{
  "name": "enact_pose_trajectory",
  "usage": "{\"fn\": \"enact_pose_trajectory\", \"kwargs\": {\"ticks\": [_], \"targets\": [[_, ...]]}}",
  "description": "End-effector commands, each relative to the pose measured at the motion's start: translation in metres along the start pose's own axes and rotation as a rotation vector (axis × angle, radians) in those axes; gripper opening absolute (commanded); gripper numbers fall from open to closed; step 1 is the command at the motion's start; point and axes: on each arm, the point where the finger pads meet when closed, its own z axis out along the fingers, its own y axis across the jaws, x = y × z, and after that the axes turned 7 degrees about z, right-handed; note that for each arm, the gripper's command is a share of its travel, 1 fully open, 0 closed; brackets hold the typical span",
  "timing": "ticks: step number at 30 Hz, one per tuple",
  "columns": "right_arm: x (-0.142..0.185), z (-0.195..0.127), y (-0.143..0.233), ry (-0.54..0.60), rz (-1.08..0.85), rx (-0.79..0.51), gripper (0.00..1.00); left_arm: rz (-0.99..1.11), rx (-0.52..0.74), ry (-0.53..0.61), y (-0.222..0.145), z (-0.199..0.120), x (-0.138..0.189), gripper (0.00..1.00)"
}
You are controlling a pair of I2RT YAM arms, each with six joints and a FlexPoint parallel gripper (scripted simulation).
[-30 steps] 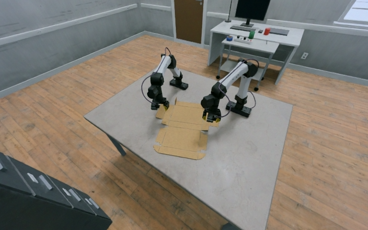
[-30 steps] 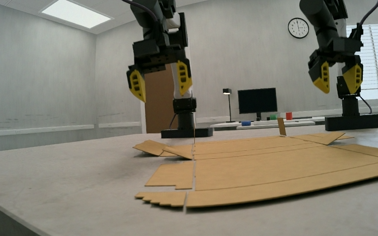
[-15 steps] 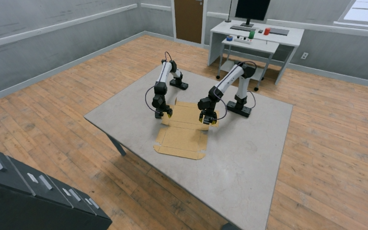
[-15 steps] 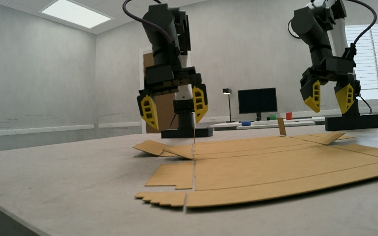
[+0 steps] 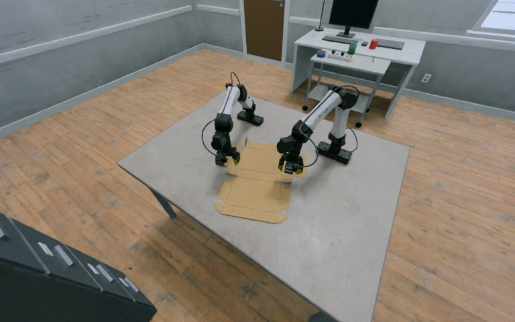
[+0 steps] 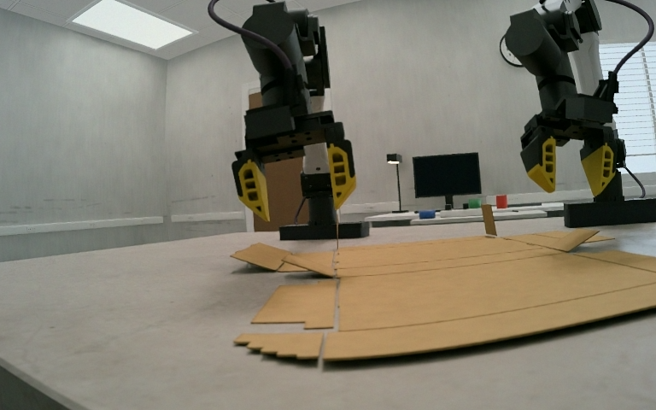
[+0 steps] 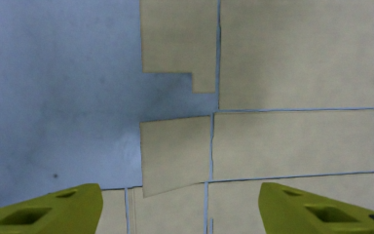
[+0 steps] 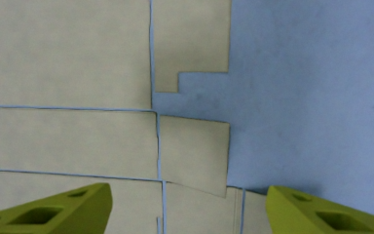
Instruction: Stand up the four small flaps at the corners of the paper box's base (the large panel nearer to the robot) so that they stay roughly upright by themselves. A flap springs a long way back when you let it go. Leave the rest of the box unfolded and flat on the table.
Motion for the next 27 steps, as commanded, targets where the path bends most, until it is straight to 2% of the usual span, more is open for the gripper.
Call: {"fn": "enact_pose_trajectory", "kwargs": {"ticks": [1,14,17,19,20,24,26,27], "targets": [[-0.016,-0.03,0.002,-0.067,-0.002,-0.004,0.77,-0.014,0.035,-0.054,-0.007,-0.014,-0.017,0.77],[-0.016,-0.032,0.002,-0.066,-0.009,-0.006,0.77,-0.012,0.029,-0.044,-0.003,-0.016,-0.014,0.77],[-0.019,-0.032,0.003,-0.079,-0.01,-0.007,0.77,-0.011,0.018,-0.032,0.0,-0.006,-0.009,0.77],[-0.02,-0.025,0.003,-0.084,-0.01,-0.008,0.77,-0.007,-0.011,0.001,0.005,0.009,0.0,0.77],[-0.008,-0.01,0.001,-0.042,-0.005,-0.003,0.77,-0.007,-0.011,0.001,0.005,0.011,0.001,0.77],[0.005,0.024,0.001,0.008,0.002,0.004,0.77,-0.004,-0.011,-0.001,0.001,0.022,0.006,0.77],[0.005,0.024,0.001,0.008,0.002,0.004,0.77,-0.004,-0.011,-0.001,0.001,0.022,0.006,0.77],[-0.019,-0.014,0.007,-0.098,-0.005,-0.007,0.77,-0.011,0.035,-0.052,-0.012,0.009,-0.009,0.77]]}}
